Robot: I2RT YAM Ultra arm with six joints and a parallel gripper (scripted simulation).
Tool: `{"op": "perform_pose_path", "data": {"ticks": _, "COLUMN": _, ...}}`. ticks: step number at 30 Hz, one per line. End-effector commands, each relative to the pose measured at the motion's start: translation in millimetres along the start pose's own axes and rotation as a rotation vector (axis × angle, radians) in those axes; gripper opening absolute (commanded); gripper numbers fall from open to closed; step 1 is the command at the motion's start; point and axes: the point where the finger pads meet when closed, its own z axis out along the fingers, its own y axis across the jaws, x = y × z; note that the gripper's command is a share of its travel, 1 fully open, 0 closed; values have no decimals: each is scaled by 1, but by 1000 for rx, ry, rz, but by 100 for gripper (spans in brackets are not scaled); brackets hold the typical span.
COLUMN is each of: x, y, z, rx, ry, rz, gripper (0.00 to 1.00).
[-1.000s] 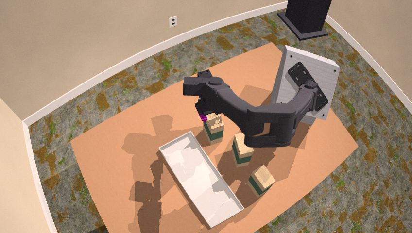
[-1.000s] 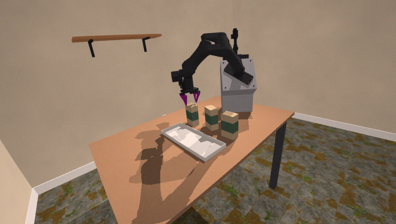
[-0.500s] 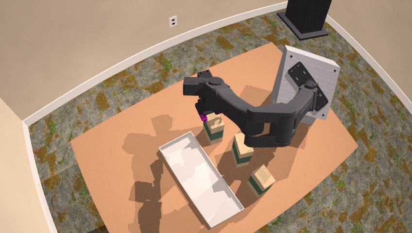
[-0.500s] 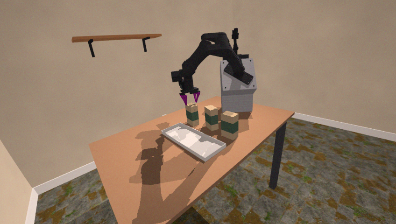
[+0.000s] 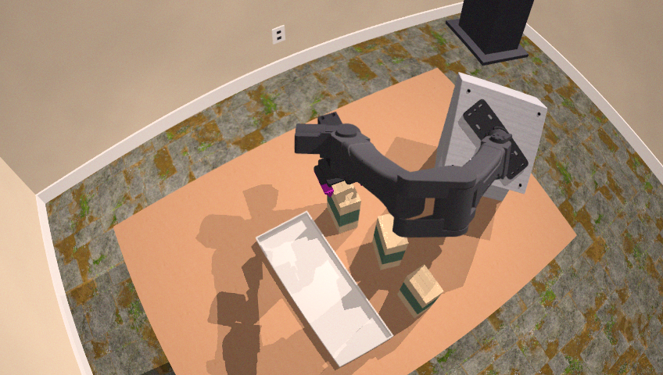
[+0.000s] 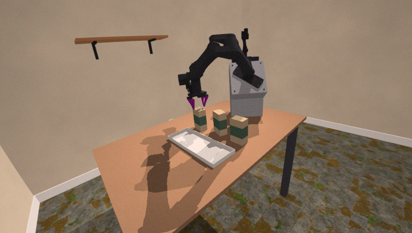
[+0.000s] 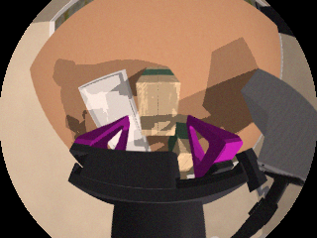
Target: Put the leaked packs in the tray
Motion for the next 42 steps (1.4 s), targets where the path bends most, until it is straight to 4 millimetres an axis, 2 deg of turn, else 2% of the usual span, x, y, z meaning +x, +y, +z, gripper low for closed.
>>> {"op": "perform_pose_path", "data": {"ticks": 1, "x": -6, "y": 0, "z": -10, "rx": -24, "ry": -31, "rz": 7, "gripper": 79}}
{"op": "perform_pose_path", "data": {"ticks": 17, "x": -9, "y": -3, "z": -8, "rx": -17, "ry": -27, "rz": 14, "gripper": 79}}
{"op": "perform_pose_path", "data": {"ticks": 21, "x": -17, "y": 6, "z": -8, "rx": -22, "ry": -30, "rz": 0, "gripper": 79}}
{"op": "perform_pose_path", "data": {"ticks": 42, "x": -17, "y": 5, "z": -8, "rx": -22, "ry": -30, "rz": 3, "gripper": 79}}
